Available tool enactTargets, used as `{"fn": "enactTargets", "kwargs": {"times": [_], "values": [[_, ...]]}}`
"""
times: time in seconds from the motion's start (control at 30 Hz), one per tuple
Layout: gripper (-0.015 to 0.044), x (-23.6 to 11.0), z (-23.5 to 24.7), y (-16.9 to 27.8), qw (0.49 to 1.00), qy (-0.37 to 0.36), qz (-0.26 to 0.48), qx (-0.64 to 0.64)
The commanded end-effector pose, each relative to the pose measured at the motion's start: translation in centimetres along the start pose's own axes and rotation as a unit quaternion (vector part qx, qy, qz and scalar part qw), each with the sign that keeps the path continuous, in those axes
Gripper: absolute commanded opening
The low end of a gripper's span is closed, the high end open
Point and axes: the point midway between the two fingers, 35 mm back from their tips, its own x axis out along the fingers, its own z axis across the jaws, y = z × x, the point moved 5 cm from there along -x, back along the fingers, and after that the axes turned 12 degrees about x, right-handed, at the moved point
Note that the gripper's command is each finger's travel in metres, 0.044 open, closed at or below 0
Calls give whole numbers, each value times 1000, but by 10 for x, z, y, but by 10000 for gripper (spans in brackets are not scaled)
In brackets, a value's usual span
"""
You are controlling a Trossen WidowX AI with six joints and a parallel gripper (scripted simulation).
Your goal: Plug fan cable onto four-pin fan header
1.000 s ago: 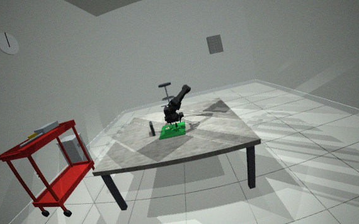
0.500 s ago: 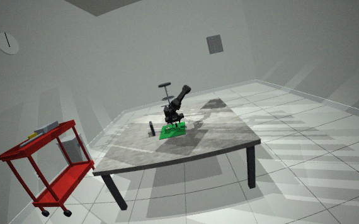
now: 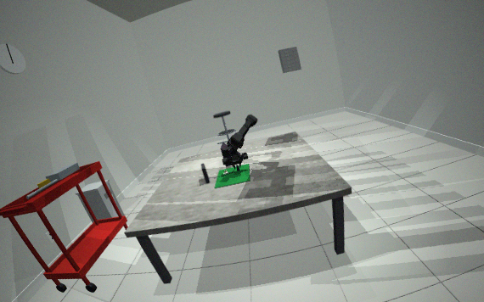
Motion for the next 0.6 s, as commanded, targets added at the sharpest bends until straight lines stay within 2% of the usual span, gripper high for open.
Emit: {"fn": "enactTargets", "kwargs": {"times": [0.0, 0.5, 0.57], "values": [[150, 0, 0, 0, 1000, 0, 0, 0], [50, 0, 0, 0, 1000, 0, 0, 0], [0, -2, 0, 0, 1000, 0, 0, 0]]}}
